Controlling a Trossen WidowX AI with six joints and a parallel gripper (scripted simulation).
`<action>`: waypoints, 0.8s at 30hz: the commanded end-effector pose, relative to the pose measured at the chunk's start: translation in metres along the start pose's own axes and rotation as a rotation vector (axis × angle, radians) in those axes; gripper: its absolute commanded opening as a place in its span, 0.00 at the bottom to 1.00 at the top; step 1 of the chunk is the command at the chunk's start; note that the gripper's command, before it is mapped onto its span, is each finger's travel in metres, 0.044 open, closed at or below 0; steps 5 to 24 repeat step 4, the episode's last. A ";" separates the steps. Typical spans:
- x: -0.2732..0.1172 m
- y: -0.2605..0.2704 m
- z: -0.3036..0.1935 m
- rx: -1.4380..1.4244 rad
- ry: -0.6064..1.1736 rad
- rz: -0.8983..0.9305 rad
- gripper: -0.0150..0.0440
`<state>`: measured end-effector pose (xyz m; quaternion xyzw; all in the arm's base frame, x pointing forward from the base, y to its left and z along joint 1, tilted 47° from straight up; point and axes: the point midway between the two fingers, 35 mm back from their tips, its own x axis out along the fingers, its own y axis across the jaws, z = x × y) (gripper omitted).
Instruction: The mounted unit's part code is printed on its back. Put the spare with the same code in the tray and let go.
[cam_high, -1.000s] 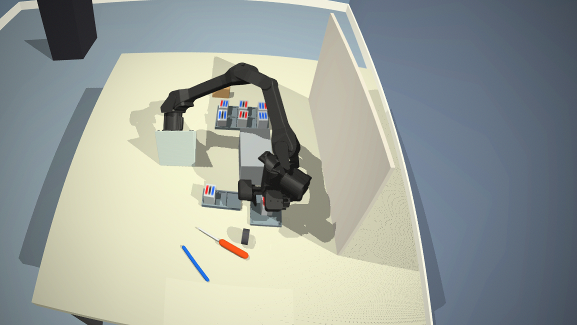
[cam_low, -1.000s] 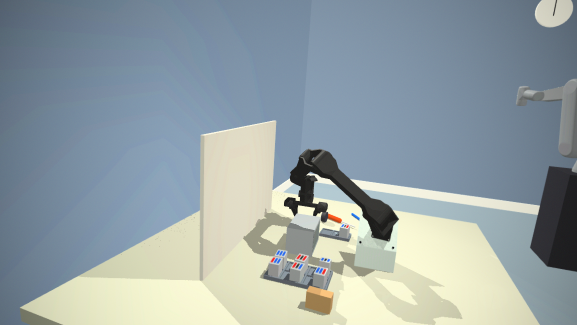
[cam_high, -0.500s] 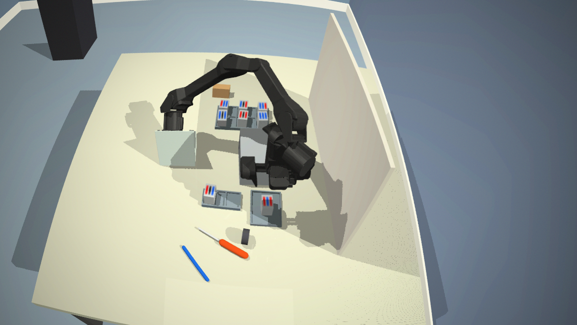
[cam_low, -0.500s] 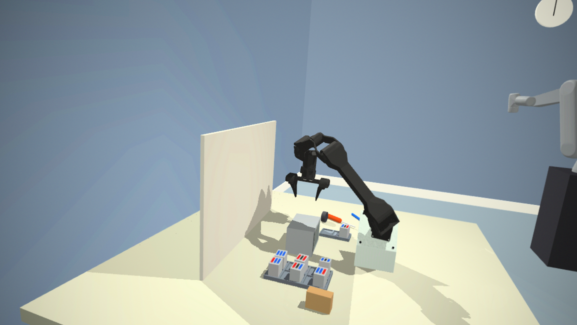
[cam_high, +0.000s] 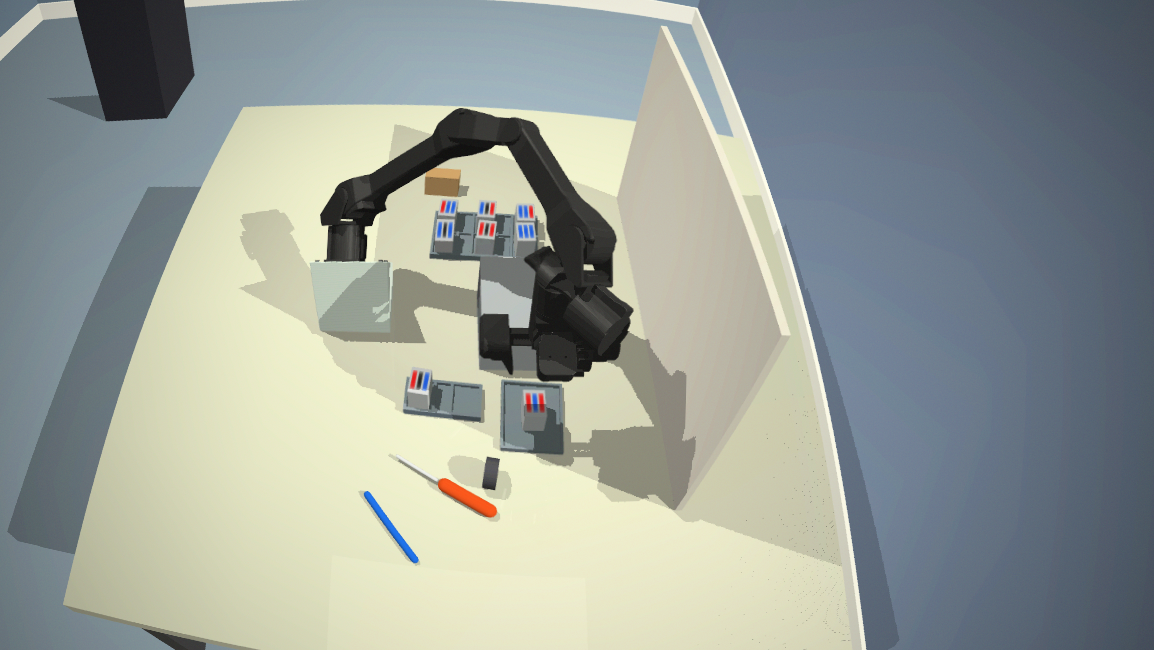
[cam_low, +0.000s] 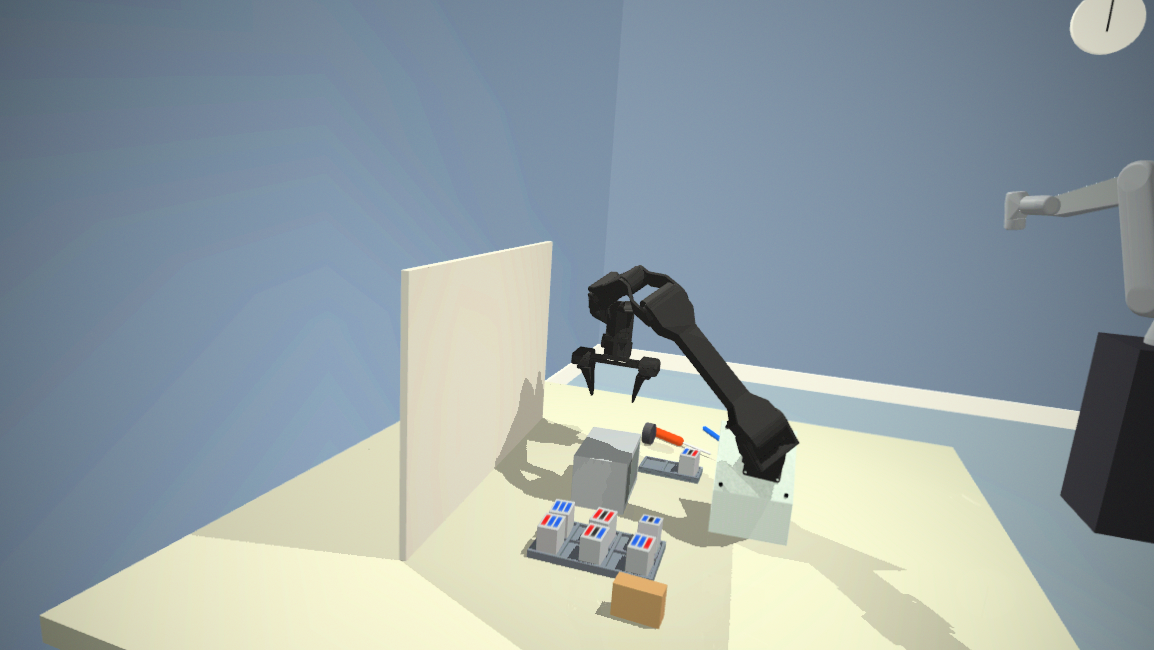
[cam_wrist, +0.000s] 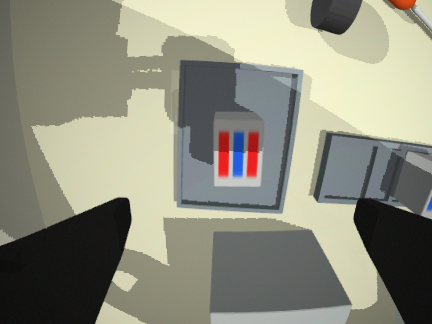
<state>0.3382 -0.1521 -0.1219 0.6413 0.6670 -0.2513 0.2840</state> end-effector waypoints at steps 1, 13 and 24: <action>0.000 0.000 0.000 0.002 0.000 0.001 1.00; 0.000 0.000 0.000 0.002 0.000 0.001 1.00; 0.000 0.000 0.000 0.002 0.000 0.001 1.00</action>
